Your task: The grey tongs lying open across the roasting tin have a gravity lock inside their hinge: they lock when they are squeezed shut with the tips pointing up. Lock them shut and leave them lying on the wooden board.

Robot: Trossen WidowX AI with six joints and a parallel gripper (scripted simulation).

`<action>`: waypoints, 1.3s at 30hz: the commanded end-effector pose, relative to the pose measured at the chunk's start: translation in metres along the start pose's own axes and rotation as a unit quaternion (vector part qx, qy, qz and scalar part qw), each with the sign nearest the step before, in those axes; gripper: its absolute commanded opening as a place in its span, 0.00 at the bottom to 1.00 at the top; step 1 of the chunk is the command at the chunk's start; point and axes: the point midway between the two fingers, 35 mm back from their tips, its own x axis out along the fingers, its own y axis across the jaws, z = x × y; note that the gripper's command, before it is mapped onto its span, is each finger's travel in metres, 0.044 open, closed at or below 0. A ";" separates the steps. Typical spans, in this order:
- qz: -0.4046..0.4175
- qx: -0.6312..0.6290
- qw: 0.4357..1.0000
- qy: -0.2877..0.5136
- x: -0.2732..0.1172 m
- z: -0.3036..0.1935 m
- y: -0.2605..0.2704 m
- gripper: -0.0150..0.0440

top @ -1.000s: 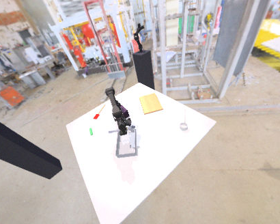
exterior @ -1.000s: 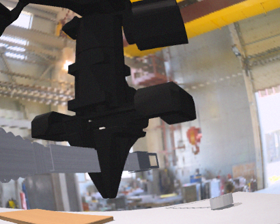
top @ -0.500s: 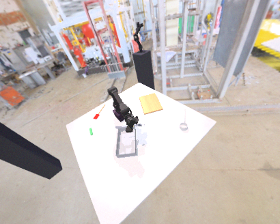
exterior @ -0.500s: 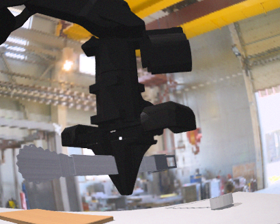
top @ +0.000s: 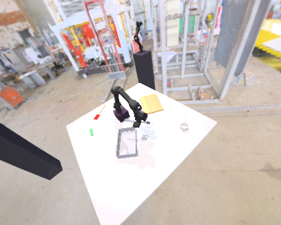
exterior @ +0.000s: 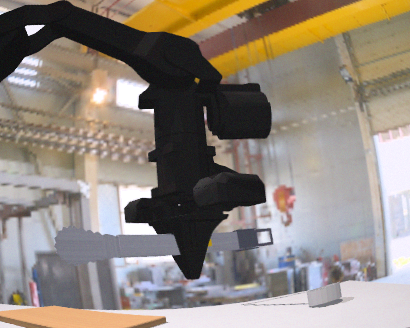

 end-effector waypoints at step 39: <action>0.007 0.287 0.958 -0.002 -0.006 0.067 0.190 0.00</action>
